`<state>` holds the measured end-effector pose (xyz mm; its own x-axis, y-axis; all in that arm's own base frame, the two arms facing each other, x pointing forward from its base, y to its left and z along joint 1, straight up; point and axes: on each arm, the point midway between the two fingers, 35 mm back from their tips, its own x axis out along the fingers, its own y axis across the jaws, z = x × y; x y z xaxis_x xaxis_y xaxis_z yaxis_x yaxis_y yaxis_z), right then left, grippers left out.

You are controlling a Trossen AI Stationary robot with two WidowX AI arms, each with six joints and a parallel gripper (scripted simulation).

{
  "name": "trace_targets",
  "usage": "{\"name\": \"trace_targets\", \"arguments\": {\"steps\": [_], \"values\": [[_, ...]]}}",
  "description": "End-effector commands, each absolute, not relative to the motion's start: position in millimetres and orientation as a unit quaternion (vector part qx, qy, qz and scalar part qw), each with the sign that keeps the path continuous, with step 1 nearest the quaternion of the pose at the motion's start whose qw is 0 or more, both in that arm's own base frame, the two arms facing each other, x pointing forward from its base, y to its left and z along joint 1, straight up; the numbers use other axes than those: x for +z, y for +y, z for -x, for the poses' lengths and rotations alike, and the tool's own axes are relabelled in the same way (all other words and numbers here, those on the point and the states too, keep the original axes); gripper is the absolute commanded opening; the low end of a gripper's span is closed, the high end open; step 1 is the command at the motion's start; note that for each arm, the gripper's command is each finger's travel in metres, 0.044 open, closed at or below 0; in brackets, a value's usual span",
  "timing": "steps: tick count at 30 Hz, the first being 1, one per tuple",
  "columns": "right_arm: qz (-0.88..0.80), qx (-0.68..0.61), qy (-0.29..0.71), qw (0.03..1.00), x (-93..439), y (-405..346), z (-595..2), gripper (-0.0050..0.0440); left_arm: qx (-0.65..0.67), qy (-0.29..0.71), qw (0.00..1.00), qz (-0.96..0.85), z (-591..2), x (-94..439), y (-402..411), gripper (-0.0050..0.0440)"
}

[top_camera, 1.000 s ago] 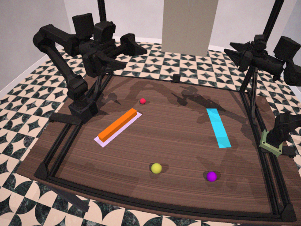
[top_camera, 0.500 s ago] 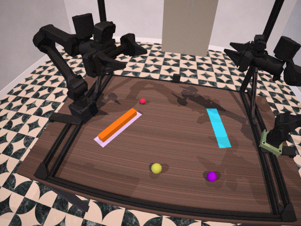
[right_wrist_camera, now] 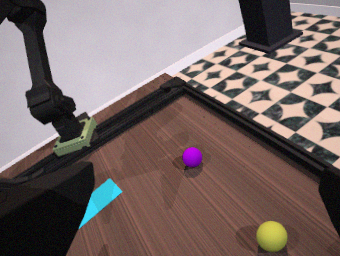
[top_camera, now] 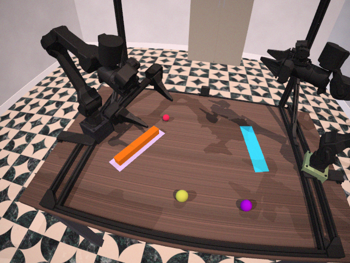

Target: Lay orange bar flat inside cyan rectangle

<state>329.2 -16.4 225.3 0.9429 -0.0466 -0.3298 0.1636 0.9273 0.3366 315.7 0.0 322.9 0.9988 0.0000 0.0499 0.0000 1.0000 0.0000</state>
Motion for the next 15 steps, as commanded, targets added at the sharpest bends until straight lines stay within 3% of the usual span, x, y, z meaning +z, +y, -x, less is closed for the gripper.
{"name": "trace_targets", "arguments": {"steps": [1, 15], "values": [[-0.271, -0.108, 0.243, 0.925, 172.2, -26.4, -323.3, 0.044, 0.0, -0.025, 1.0, 0.0, -315.7, 322.9, 0.0, 0.044], [-0.446, -0.285, 0.396, 0.75, 81.0, -39.3, -276.9, 0.044, 0.0, -0.025, 1.0, 0.0, -315.7, 322.9, 0.0, 0.044]]}}
